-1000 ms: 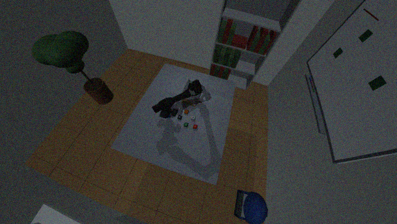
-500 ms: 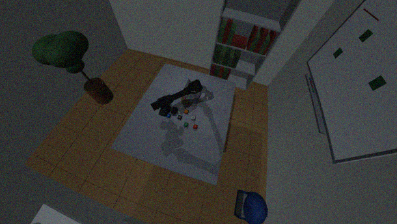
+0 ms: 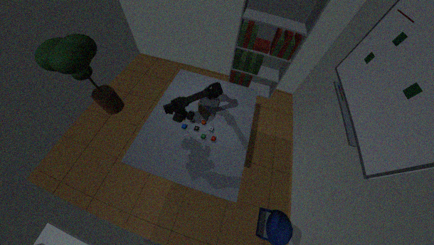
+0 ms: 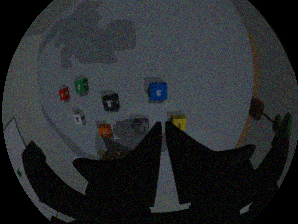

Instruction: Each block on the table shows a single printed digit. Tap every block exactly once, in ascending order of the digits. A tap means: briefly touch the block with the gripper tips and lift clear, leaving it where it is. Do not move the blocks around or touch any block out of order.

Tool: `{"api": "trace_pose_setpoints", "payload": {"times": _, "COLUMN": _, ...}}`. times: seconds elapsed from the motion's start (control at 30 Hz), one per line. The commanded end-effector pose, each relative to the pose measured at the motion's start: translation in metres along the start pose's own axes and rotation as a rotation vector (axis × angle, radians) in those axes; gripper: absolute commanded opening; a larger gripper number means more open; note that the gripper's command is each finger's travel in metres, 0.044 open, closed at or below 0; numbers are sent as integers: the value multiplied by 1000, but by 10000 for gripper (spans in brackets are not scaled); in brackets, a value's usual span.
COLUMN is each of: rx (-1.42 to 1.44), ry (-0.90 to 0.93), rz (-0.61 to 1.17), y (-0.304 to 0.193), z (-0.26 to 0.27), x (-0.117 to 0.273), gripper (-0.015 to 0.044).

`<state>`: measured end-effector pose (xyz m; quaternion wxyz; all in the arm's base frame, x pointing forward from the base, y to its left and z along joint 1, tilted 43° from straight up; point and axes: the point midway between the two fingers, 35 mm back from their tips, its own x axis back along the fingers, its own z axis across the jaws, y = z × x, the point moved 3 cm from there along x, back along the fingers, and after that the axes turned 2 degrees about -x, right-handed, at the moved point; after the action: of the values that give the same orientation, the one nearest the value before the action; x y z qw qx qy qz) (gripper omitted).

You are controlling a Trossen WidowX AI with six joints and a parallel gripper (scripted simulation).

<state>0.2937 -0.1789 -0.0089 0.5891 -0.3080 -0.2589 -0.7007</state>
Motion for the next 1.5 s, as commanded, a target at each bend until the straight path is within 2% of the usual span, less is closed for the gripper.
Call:
{"api": "trace_pose_setpoints", "payload": {"times": 0.0, "rx": 8, "ry": -1, "rz": 5, "y": -2, "z": 40, "x": 2, "gripper": 20}}
{"api": "trace_pose_setpoints", "payload": {"times": 0.17, "rx": 8, "ry": 5, "rz": 6, "y": -17, "z": 96, "x": 0, "gripper": 20}}
{"api": "trace_pose_setpoints", "payload": {"times": 0.33, "rx": 8, "ry": 5, "rz": 6, "y": -18, "z": 98, "x": -3, "gripper": 20}}
{"api": "trace_pose_setpoints", "payload": {"times": 0.53, "rx": 8, "ry": 7, "rz": 6, "y": -18, "z": 99, "x": -79, "gripper": 20}}
{"api": "trace_pose_setpoints", "payload": {"times": 1.47, "rx": 8, "ry": 9, "rz": 6, "y": -19, "z": 100, "x": -112, "gripper": 20}}
